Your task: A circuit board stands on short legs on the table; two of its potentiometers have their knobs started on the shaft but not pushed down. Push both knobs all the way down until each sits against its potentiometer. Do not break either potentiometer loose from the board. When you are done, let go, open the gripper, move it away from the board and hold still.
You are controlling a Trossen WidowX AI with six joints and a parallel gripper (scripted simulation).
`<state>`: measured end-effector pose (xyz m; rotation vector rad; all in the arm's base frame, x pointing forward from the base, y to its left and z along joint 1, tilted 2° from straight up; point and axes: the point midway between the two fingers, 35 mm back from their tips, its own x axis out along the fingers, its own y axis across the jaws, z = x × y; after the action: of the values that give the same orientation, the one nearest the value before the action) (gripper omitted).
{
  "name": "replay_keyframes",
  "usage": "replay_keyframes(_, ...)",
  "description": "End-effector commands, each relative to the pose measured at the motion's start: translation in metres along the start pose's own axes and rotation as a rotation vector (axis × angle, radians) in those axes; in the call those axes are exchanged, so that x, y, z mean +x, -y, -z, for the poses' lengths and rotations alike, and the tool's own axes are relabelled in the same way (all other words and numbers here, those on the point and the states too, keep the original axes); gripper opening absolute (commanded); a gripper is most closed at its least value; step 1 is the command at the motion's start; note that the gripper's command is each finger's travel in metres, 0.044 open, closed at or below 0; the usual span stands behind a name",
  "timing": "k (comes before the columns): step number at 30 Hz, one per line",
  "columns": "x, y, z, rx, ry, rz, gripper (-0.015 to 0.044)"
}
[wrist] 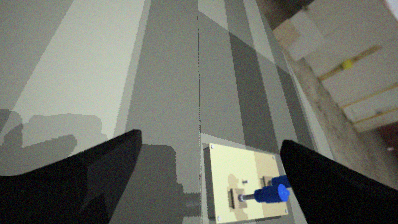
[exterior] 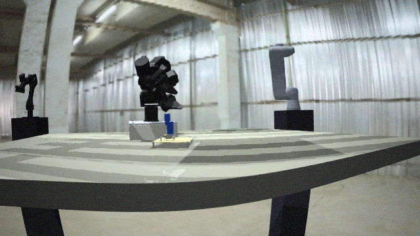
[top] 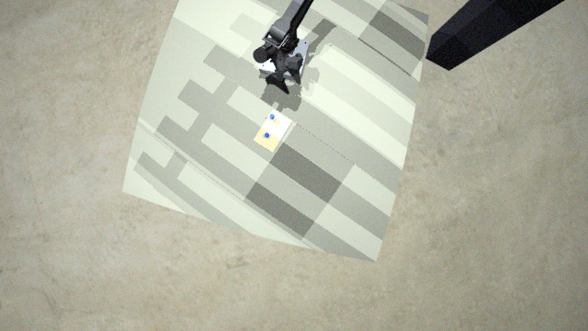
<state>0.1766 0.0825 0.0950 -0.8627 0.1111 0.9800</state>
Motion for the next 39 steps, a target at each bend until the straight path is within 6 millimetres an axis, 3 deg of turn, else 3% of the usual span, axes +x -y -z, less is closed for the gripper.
replay_keyframes(1,0.000,0.000,0.000,0.005,-0.002,-0.001,0.0374)
replay_keyframes(15,-0.001,0.039,0.002,0.395,-0.203,-0.092,0.0006)
replay_keyframes(39,0.020,0.100,0.017,1.026,-0.700,-0.128,0.0000)
